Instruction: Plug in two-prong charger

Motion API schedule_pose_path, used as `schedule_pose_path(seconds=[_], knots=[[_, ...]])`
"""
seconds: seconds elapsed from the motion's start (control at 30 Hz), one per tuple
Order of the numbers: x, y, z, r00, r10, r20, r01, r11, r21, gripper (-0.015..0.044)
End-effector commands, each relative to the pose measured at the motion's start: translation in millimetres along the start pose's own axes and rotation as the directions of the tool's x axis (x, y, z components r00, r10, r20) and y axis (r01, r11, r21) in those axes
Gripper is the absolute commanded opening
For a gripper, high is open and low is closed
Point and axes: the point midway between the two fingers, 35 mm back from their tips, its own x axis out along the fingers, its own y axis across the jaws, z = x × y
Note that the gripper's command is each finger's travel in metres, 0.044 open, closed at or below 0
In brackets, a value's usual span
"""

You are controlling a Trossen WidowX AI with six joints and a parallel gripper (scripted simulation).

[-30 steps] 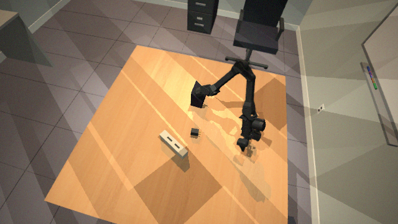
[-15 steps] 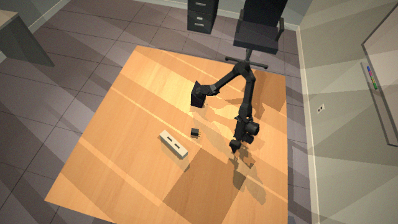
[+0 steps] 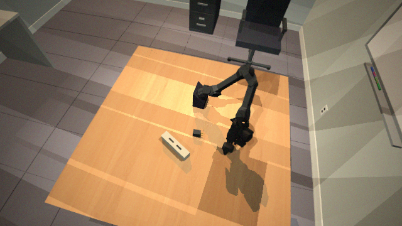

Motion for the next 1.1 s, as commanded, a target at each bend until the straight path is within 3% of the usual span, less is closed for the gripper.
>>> schedule_pose_path(seconds=[0.0,0.53,1.07], knots=[[2.5,-4.0,-17.5,0.999,0.025,-0.043,-0.027,0.999,-0.032,0.0440],[0.1,-16.3,-88.4,0.974,0.142,-0.175,-0.166,0.977,-0.132,0.0440],[-14.0,-17.2,-147.7,0.938,0.274,-0.214,-0.313,0.933,-0.179,0.0440]])
